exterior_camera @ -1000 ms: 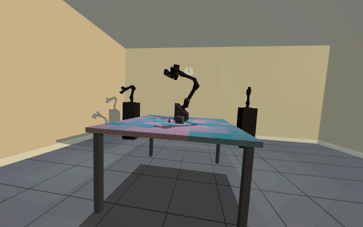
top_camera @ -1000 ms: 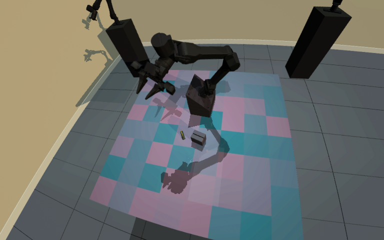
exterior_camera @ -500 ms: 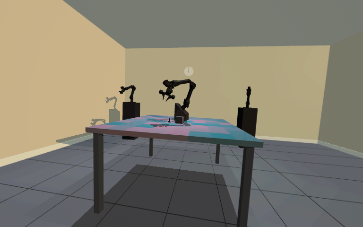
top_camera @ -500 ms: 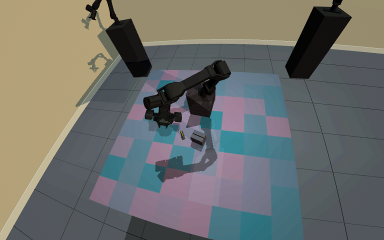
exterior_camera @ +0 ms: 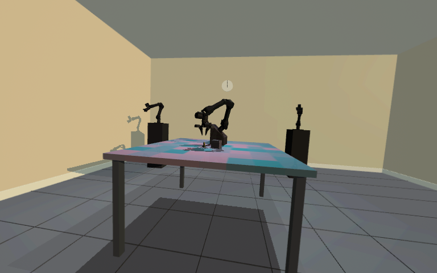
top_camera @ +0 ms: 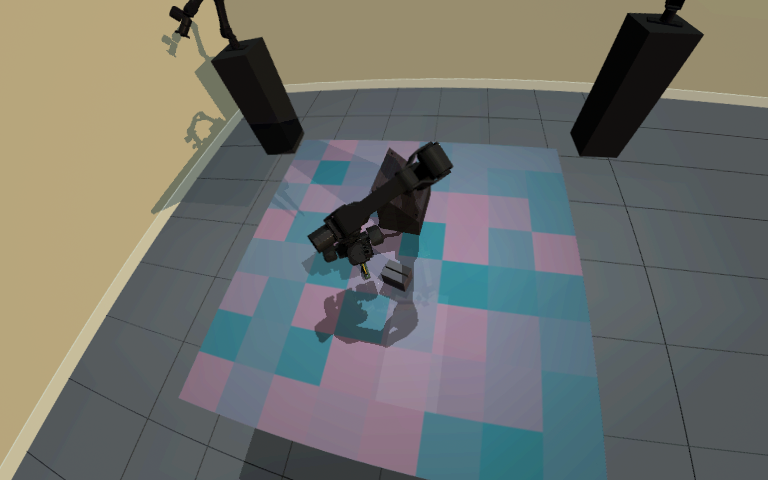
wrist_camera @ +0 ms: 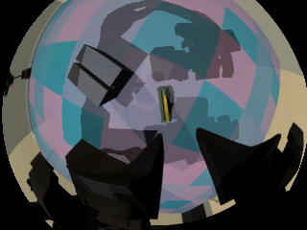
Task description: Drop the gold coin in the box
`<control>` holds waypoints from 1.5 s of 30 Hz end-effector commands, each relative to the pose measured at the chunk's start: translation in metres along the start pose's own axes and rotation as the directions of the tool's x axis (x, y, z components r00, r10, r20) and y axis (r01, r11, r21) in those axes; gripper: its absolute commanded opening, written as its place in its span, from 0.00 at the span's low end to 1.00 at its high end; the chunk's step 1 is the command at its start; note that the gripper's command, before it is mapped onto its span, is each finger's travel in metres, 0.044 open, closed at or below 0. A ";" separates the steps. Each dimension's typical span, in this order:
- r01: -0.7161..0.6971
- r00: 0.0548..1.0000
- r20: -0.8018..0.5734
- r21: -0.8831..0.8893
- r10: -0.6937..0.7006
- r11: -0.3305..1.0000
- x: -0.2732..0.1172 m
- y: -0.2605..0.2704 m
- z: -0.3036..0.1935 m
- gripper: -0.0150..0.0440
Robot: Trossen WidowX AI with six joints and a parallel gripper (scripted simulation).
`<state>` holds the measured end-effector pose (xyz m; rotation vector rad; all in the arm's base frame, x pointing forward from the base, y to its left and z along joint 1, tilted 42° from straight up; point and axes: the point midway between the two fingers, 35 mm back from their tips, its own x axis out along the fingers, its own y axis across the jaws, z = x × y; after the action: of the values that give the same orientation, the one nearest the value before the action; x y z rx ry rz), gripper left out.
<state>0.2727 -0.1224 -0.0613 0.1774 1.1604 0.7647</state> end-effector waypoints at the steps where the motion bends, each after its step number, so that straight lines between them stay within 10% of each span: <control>1: -0.027 1.000 -0.011 0.001 0.027 1.000 0.031 0.006 0.000 0.53; 45: -0.029 1.000 -0.009 0.001 0.029 1.000 0.097 0.007 0.002 0.53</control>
<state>0.2926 -0.0639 -0.1251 0.1776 1.1599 0.7822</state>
